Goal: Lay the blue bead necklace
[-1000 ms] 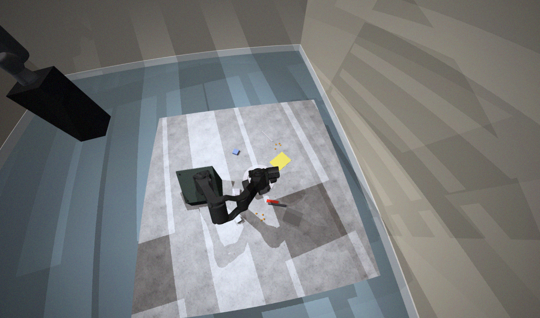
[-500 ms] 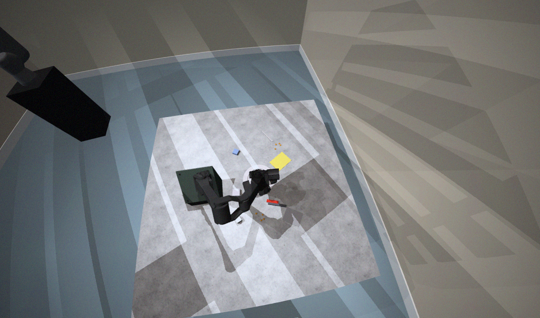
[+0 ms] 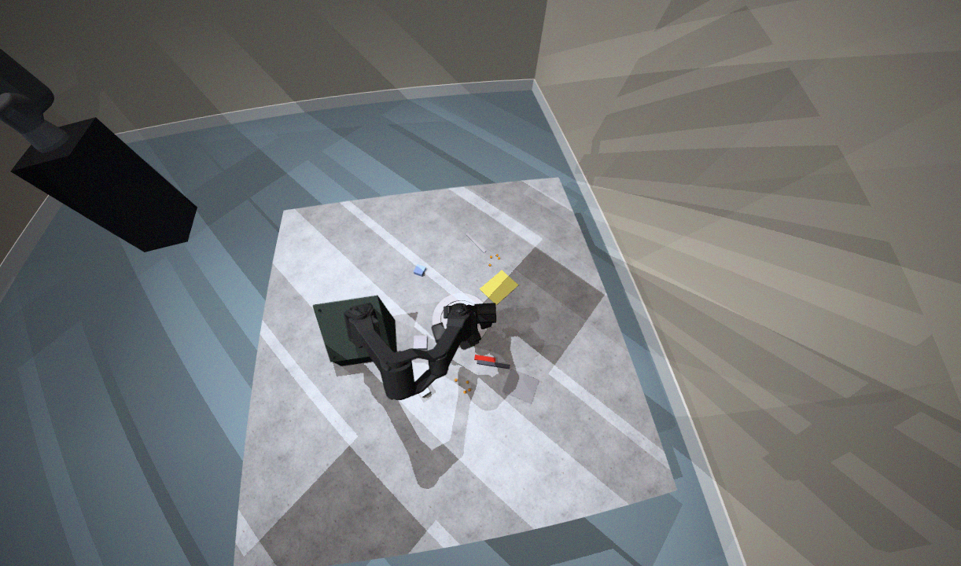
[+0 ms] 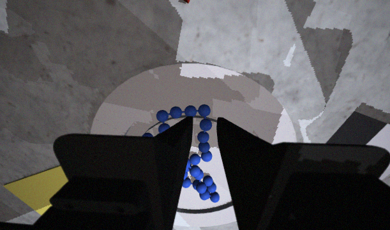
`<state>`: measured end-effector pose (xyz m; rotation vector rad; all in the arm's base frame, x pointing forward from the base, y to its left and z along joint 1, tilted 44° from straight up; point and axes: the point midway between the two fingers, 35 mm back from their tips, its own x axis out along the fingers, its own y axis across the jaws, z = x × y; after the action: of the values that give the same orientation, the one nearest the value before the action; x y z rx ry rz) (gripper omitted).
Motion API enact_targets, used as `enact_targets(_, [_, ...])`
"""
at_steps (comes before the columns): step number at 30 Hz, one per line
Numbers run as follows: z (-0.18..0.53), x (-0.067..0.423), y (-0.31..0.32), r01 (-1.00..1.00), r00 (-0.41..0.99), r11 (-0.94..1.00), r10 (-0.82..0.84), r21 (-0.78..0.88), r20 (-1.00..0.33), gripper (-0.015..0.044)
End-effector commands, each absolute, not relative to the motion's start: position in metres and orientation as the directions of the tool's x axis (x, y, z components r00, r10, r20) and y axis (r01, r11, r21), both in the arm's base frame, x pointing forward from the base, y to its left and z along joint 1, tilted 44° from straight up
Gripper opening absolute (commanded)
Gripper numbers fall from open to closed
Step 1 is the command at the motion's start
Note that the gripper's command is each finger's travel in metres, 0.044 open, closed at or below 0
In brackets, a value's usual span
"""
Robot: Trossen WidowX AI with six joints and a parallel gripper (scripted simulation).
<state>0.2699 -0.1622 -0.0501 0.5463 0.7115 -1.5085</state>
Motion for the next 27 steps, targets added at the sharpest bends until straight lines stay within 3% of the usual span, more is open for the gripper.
enact_targets(1, [-0.0499, 0.27, -0.1622, 0.994, -0.068, 0.011, -0.696, -0.106, -0.715, 0.0])
enact_targets(27, [-0.0472, 0.2697, -0.1573, 0.994, -0.071, 0.014, -0.694, -0.112, -0.717, 0.0])
